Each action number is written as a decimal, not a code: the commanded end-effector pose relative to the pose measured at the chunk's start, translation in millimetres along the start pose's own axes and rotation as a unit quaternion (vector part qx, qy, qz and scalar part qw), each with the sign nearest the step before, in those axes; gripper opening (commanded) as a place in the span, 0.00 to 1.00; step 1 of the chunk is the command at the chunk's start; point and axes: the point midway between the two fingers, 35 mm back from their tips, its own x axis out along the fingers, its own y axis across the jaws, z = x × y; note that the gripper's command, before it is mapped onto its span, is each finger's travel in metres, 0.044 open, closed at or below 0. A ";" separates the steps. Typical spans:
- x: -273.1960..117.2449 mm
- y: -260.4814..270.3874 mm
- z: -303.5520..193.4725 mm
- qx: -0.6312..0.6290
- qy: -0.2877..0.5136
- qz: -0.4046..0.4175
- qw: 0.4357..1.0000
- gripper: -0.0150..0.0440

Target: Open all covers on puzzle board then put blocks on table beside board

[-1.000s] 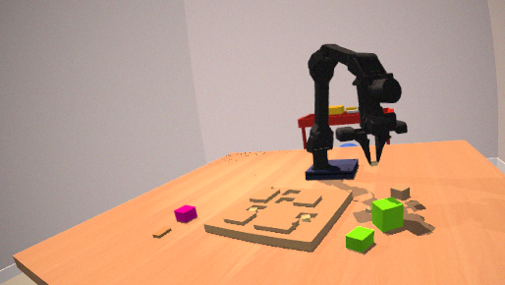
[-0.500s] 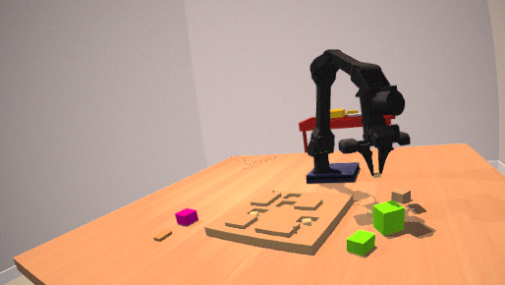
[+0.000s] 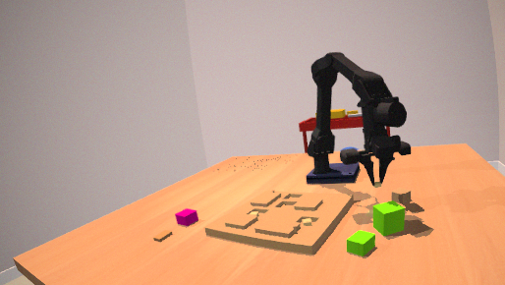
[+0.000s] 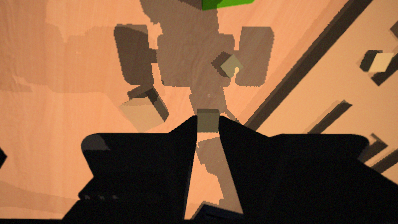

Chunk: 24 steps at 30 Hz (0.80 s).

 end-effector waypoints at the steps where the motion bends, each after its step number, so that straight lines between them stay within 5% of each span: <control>1: 9.8 0.1 -2.1 0.002 0.005 0.001 1.000 0.39; 24: 47.0 -0.6 -5.3 0.002 0.005 0.001 1.000 0.39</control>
